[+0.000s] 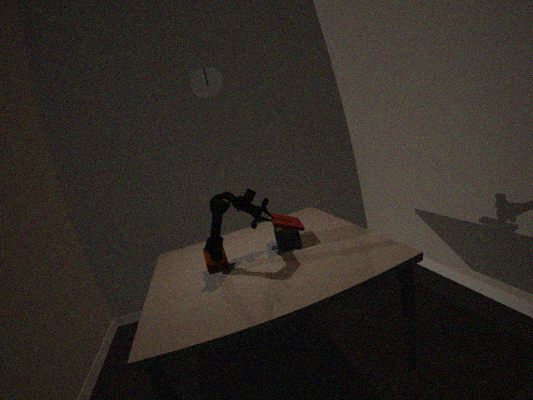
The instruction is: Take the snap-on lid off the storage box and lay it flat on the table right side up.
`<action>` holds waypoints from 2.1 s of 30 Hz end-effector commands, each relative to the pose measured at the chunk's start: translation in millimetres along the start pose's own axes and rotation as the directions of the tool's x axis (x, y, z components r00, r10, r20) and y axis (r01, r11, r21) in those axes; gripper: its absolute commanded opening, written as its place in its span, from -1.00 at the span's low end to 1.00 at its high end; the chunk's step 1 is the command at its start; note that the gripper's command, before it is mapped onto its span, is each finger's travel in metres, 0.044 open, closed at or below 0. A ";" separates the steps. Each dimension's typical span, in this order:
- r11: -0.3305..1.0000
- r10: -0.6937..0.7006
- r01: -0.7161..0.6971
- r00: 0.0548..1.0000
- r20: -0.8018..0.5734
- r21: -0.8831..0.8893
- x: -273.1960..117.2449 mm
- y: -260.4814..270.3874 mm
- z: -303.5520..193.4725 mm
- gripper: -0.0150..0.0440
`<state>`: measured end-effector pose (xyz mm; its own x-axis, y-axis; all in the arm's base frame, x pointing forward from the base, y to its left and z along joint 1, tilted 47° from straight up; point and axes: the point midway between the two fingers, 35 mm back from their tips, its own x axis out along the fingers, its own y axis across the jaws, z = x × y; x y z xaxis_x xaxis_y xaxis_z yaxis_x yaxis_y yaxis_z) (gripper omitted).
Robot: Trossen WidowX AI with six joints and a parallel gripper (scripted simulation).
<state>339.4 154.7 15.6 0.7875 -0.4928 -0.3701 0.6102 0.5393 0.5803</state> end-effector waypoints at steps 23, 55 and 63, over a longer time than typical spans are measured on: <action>1.000 0.008 -0.008 1.000 0.003 0.016 -23.3 30.3 1.4 -0.49; 1.000 0.007 -0.008 1.000 0.002 0.016 -42.9 50.0 9.6 -0.49; 1.000 0.007 -0.007 1.000 0.003 0.015 -43.5 48.9 25.3 -0.49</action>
<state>333.8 188.4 73.0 0.7889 -0.4928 -0.3671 0.6071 0.5325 0.5898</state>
